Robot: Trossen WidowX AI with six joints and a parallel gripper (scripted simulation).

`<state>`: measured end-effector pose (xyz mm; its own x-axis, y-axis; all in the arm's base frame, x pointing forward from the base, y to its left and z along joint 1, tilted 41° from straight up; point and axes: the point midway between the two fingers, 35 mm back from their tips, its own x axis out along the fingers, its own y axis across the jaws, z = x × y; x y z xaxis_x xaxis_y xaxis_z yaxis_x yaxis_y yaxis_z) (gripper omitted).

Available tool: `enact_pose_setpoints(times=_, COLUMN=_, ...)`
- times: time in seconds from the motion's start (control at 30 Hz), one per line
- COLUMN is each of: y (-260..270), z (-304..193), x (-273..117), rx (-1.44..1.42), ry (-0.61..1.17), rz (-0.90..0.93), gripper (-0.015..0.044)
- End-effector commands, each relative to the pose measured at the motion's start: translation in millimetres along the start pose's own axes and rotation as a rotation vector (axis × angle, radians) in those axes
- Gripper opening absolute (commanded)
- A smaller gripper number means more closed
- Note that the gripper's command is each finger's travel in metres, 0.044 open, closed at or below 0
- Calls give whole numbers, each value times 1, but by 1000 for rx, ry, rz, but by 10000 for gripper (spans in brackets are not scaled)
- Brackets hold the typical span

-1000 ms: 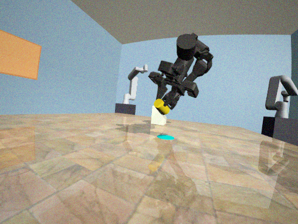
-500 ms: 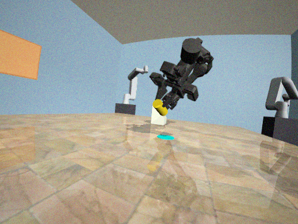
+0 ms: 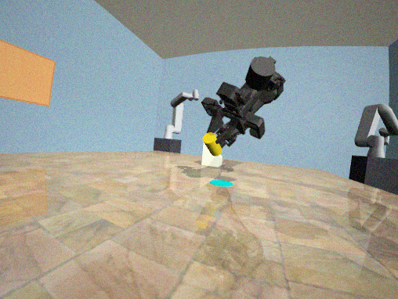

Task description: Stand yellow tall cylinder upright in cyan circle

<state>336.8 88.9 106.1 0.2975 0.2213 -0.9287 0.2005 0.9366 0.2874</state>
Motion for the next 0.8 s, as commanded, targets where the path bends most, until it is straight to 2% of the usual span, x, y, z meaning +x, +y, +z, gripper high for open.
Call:
enact_pose_setpoints(times=0.0, y=-1, z=-1, x=-1, rx=6, ry=-25, rz=-10, gripper=105)
enact_pose_setpoints(times=0.77, y=2, z=0, x=-1, rx=20, ry=-181, rz=-37, gripper=105)
